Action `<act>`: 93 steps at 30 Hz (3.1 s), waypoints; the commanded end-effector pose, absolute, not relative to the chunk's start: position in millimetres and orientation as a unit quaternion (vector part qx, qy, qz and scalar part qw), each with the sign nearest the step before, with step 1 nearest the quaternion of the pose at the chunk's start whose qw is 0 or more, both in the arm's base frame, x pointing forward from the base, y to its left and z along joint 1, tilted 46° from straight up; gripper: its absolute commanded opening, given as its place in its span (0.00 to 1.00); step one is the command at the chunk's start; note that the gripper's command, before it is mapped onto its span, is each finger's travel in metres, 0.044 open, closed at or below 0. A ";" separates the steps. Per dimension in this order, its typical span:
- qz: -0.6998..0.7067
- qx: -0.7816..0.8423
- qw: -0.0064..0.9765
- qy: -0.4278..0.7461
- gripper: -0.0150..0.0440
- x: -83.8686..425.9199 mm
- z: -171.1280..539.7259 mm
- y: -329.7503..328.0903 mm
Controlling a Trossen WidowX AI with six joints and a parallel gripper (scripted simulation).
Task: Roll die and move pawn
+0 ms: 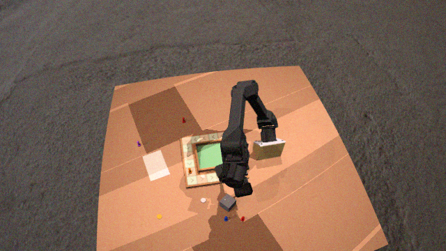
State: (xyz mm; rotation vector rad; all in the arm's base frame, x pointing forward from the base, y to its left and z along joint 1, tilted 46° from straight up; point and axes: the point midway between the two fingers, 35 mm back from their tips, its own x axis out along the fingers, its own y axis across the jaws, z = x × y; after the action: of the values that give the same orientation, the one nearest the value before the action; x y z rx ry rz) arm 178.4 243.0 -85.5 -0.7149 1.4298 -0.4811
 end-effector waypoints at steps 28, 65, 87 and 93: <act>0.030 -0.527 0.520 0.672 0.25 238.6 -21.1 175.1; 0.290 -0.688 0.263 0.612 0.25 264.9 38.3 69.8; 0.515 -0.531 0.447 0.503 0.25 255.8 25.2 62.1; 0.542 -0.516 0.487 0.450 0.25 256.8 26.6 61.7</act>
State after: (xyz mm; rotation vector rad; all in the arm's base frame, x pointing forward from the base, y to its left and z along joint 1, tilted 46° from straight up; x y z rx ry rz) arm 257.3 60.2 26.4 -1.2755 1.1558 1.2978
